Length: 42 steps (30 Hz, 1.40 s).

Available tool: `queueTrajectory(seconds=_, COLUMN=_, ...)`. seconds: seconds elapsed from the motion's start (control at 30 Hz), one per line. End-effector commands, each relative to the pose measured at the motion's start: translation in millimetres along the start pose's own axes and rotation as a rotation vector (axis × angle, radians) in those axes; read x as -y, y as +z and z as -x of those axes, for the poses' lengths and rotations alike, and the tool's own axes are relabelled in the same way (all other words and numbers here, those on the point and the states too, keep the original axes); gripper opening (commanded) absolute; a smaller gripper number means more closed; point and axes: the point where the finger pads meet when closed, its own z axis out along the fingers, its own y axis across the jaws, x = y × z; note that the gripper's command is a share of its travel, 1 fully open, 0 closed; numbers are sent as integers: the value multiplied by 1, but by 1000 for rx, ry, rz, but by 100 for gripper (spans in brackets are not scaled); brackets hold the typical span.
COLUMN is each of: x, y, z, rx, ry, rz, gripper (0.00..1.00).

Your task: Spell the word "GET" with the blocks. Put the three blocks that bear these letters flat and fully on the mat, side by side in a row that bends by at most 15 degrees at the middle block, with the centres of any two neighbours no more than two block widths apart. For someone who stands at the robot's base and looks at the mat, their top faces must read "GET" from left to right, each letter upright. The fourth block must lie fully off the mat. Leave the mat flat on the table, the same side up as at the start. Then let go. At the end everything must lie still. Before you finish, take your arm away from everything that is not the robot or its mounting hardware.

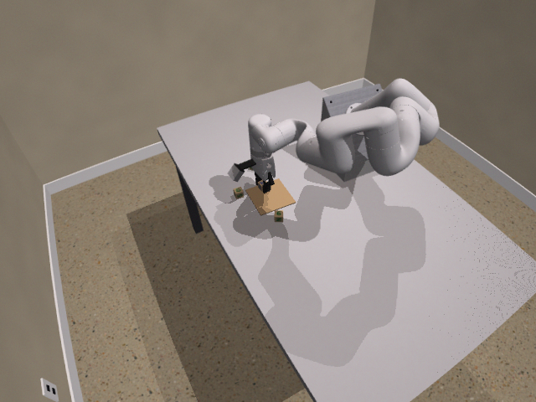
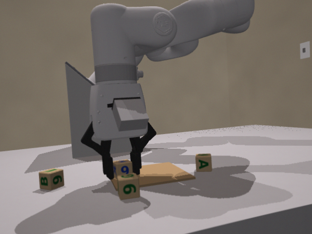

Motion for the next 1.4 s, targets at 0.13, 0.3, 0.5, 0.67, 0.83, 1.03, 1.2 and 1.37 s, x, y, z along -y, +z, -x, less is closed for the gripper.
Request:
queueTrajectory(seconds=0.13, x=-1, y=-25, z=-1, rx=-5, ry=1, rz=3, gripper=47)
queueTrajectory(seconds=0.3, x=-1, y=-41, z=-1, rx=-5, ry=1, rz=3, gripper=47)
queueTrajectory(seconds=0.5, x=-1, y=-72, z=-1, rx=-5, ry=1, rz=3, gripper=47)
queueTrajectory(seconds=0.67, x=-1, y=-87, z=-1, rx=-5, ry=1, rz=3, gripper=47)
queueTrajectory(seconds=0.83, x=-1, y=-90, z=-1, rx=-5, ry=1, rz=3, gripper=47)
queueTrajectory(seconds=1.03, x=-1, y=-90, z=-1, rx=-5, ry=1, rz=3, gripper=100)
queueTrajectory(seconds=1.2, x=-1, y=-90, z=-1, rx=-5, ry=1, rz=3, gripper=100)
queueTrajectory(seconds=1.37, x=-1, y=-90, z=-1, rx=-5, ry=1, rz=3, gripper=100)
